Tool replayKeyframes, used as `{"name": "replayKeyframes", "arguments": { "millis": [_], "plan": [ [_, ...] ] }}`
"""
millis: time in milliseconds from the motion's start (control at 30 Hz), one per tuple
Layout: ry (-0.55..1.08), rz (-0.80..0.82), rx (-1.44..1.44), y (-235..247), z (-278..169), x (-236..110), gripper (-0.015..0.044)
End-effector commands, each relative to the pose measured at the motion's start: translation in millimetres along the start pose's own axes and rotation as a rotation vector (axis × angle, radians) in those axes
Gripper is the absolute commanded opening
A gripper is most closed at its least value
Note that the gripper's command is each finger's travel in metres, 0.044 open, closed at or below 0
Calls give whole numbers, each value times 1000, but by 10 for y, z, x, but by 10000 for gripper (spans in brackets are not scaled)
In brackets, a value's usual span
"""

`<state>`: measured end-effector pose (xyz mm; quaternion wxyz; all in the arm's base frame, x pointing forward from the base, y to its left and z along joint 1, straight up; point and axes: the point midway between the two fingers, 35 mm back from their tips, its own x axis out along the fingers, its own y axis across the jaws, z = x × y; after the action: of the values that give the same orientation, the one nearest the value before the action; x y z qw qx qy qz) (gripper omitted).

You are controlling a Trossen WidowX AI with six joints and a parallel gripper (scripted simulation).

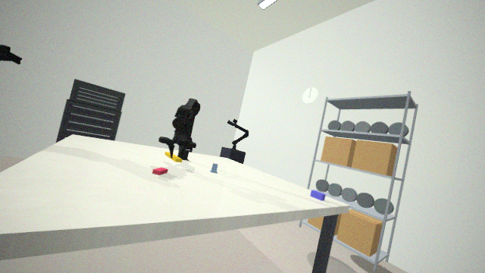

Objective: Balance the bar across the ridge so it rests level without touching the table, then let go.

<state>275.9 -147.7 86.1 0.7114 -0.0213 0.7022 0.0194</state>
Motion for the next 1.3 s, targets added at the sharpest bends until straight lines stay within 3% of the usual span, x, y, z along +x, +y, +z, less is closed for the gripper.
{"name": "replayKeyframes", "arguments": {
  "millis": [0, 633, 1267],
  "plan": [
    [-10, -8, -3, -10, 13, -132, 0],
    [-9, -10, -5, 16, -30, -610, 0],
    [-12, -6, 110, 464, 335, -638, 0]
  ]
}}
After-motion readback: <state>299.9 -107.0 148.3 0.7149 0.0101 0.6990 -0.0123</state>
